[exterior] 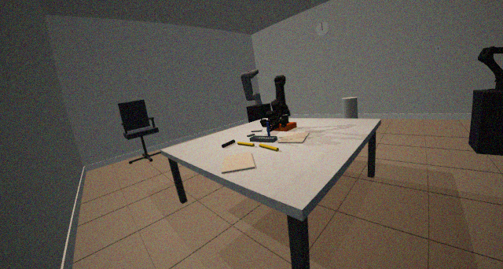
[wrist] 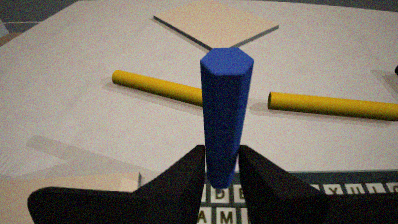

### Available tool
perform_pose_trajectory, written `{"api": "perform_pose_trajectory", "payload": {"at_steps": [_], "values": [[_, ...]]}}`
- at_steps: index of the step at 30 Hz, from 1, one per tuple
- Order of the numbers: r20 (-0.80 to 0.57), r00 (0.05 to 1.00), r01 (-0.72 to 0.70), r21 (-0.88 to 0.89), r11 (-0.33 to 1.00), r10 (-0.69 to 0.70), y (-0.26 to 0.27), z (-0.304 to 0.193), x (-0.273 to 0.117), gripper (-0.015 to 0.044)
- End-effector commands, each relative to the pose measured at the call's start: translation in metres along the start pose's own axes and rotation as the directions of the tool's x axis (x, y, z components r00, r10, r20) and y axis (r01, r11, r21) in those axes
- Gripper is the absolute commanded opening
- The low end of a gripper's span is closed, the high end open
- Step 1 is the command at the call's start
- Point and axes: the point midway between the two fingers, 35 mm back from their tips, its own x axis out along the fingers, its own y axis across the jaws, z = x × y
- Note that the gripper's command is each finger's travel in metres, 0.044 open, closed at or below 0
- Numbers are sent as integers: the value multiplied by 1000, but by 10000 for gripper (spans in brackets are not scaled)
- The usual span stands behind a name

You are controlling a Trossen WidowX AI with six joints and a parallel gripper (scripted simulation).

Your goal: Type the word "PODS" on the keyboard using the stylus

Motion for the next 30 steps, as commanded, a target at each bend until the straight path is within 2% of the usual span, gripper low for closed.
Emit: {"api": "perform_pose_trajectory", "payload": {"at_steps": [1, 16, 30], "values": [[-7, 1000, 4, 4, 1000, -4, -1, -5, 0, 81], [-7, 1000, 4, 4, 1000, -4, -1, -1, -2, 81], [-6, 1000, 4, 4, 1000, -4, -1, 31, -20, 81]]}}
